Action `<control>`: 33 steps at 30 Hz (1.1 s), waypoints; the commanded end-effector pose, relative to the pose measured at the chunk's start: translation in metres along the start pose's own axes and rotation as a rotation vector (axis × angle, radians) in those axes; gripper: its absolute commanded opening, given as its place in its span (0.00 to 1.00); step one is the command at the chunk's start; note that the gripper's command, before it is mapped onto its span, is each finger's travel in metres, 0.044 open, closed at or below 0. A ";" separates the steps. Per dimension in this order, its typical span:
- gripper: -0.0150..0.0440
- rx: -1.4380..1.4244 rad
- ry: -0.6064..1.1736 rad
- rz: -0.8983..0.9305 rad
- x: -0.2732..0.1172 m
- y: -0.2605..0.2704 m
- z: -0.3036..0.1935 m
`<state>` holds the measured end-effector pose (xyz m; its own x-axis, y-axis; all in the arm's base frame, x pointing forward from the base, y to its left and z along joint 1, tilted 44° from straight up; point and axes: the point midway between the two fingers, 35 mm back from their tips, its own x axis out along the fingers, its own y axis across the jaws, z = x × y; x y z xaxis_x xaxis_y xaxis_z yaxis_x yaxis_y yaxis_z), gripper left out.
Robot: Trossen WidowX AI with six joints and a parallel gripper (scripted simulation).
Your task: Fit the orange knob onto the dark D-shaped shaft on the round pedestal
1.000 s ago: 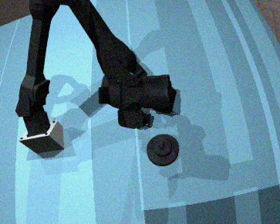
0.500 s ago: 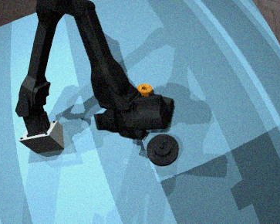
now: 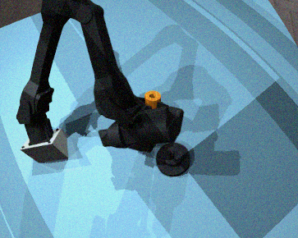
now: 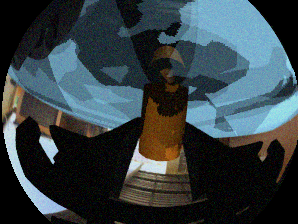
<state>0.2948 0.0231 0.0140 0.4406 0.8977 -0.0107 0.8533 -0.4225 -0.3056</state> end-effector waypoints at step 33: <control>0.92 0.001 0.002 0.000 0.000 0.000 0.000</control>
<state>0.2951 0.0225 0.0142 0.4415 0.8972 -0.0058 0.8545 -0.4225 -0.3022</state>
